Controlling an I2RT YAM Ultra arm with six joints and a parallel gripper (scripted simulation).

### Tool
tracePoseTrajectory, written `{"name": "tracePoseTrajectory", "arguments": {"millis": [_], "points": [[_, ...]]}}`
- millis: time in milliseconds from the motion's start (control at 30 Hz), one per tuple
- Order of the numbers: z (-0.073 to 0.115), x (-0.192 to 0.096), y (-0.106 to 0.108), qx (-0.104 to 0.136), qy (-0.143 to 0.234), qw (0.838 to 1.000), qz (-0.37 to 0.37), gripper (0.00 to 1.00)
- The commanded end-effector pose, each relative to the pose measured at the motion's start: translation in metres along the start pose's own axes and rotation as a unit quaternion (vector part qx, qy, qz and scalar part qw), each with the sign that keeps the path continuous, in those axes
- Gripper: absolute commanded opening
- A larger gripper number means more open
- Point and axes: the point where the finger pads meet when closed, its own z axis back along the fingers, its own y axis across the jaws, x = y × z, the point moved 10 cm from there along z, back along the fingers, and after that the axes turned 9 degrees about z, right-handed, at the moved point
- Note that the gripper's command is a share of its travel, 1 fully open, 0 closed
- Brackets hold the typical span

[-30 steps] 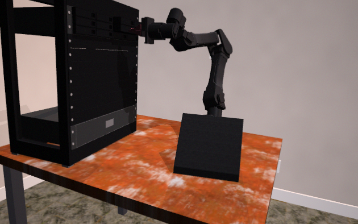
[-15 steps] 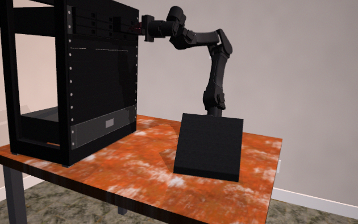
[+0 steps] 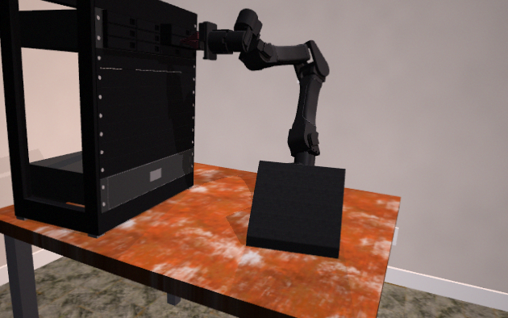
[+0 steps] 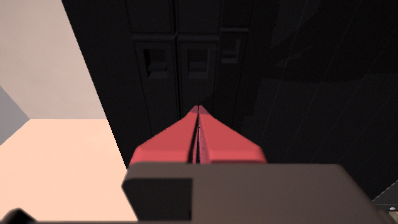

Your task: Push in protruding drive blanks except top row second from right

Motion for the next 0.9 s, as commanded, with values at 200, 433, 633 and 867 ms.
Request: {"name": "tracePoseTrajectory", "arguments": {"millis": [200,433,633,867], "points": [[-0.002,0.008,0.014,0.017,0.003,1.000,-0.013,0.00],[-0.012,0.000,0.009,0.008,0.005,1.000,-0.003,0.00],[-0.018,0.001,0.010,0.008,0.005,1.000,-0.002,0.00],[-0.018,0.001,0.010,0.008,0.005,1.000,-0.001,0.00]]}}
